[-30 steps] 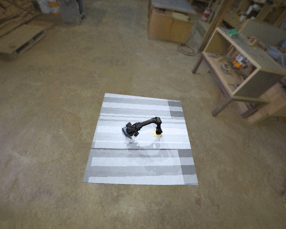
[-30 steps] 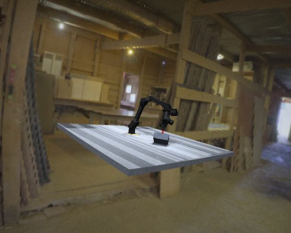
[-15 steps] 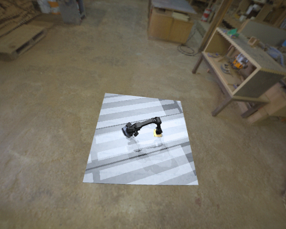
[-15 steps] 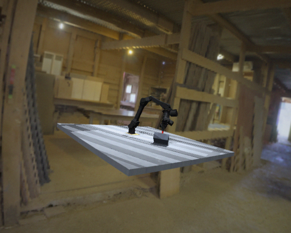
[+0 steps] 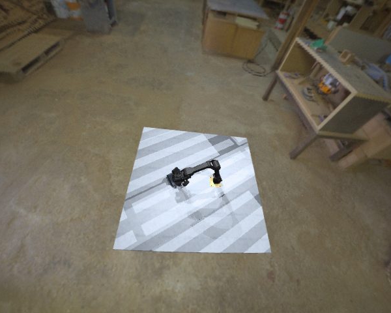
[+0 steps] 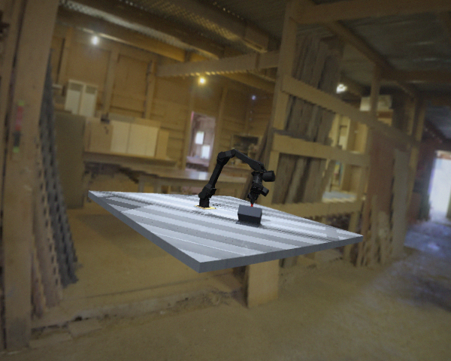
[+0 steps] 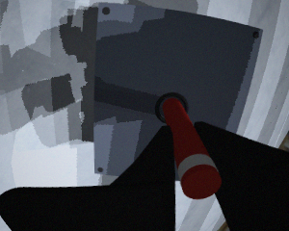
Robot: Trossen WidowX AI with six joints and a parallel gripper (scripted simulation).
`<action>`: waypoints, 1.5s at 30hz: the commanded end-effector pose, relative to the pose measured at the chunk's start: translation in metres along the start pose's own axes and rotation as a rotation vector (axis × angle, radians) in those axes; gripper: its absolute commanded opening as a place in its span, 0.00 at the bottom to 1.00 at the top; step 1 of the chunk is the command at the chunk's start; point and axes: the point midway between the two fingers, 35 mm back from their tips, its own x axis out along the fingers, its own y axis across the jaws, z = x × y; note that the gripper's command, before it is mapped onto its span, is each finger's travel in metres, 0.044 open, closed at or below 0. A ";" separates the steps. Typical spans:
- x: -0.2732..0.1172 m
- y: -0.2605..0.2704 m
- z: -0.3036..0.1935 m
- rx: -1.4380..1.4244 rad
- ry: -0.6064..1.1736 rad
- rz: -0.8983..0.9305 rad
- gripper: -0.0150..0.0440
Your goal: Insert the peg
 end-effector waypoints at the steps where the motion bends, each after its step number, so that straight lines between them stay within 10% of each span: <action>1: 0.003 0.001 0.000 -0.004 -0.001 0.002 0.25; 45: 0.019 0.001 0.000 -0.001 0.002 0.000 0.25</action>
